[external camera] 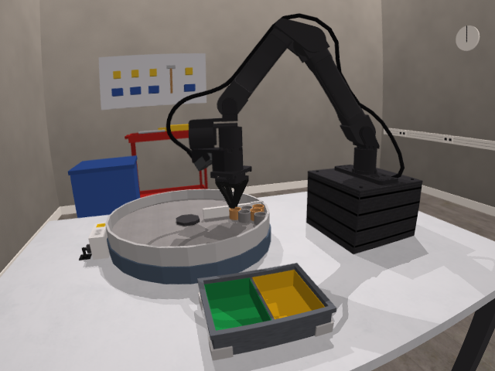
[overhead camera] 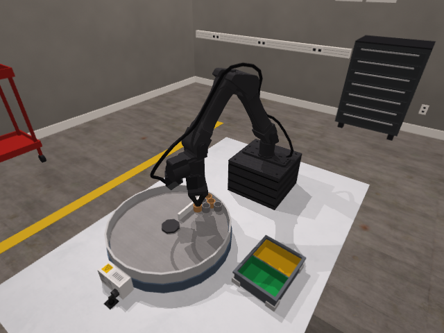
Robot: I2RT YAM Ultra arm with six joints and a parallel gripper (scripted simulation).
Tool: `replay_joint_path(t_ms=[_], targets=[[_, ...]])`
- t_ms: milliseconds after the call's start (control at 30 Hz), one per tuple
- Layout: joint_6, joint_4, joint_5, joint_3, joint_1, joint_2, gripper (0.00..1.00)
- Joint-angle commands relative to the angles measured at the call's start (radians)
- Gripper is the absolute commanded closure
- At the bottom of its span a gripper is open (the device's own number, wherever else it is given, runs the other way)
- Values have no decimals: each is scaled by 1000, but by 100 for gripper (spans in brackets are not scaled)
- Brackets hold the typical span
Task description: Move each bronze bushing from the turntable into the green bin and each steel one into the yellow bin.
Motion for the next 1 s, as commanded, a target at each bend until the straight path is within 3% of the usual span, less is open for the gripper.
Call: replay_joint_path(t_ms=[0, 967], targets=[[-7, 2, -5, 1, -9, -32, 88], [-8, -12, -5, 30, -12, -34, 88]])
